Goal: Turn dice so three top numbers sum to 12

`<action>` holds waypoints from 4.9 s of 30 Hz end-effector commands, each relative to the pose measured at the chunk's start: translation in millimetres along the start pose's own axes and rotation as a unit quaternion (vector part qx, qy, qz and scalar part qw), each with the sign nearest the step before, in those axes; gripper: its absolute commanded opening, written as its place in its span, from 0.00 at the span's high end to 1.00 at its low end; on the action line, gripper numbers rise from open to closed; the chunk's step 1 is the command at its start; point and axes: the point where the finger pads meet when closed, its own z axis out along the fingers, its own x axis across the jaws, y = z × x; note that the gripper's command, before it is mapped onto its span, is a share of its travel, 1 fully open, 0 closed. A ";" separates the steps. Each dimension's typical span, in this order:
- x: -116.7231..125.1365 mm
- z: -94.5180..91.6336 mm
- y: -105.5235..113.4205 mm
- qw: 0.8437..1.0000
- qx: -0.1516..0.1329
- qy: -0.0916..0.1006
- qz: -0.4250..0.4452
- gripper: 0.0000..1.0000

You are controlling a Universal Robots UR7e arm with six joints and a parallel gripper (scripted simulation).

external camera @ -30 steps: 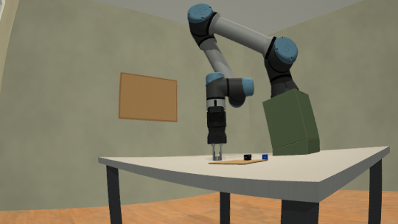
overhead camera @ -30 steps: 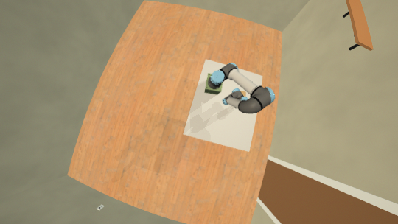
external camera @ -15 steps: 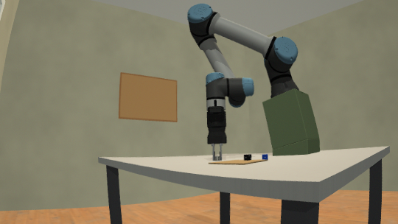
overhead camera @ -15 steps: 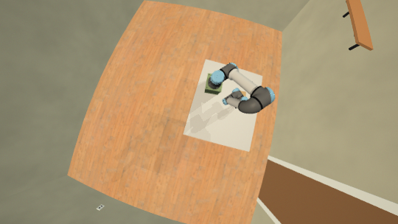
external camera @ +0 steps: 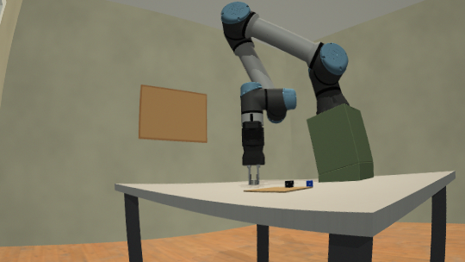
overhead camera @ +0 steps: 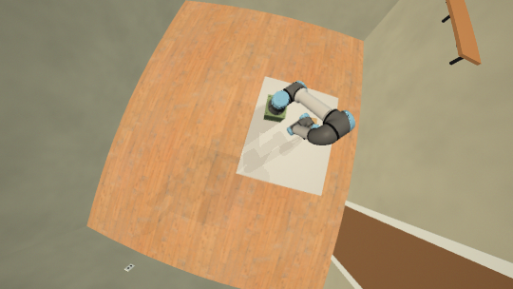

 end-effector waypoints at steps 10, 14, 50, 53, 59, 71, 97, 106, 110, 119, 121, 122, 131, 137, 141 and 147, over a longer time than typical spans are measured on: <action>0.6 -39.2 -0.1 1.000 0.000 0.001 0.000 0.60; 0.6 -53.9 -0.1 1.000 0.000 0.001 0.000 0.60; 0.3 -90.5 -0.8 1.000 0.000 0.001 0.002 0.60; -0.3 -90.5 -3.8 1.000 0.000 0.001 0.008 0.60; -2.4 -90.6 -12.5 1.000 0.001 0.000 0.026 0.60; -22.0 -91.6 -68.2 0.989 0.002 -0.002 0.146 0.60; -73.5 -94.5 -145.0 0.942 0.000 0.001 0.335 0.60; -74.5 -94.6 -146.1 0.941 0.000 0.001 0.338 0.60; -74.5 -94.6 -146.1 0.941 0.000 0.001 0.338 0.60; -74.5 -92.7 -146.1 0.941 0.000 0.001 0.338 0.60; -74.5 -90.4 -146.2 0.941 0.000 0.001 0.338 0.60; -74.4 -88.9 -146.2 0.941 0.000 0.001 0.338 0.60; -74.2 -71.0 -146.7 0.941 0.000 0.001 0.338 0.60; -74.0 -48.2 -147.3 0.941 0.000 0.001 0.338 0.60; -73.8 -32.2 -147.7 0.941 0.000 0.001 0.338 0.60; -73.7 -17.9 -148.1 0.941 0.000 0.001 0.338 0.60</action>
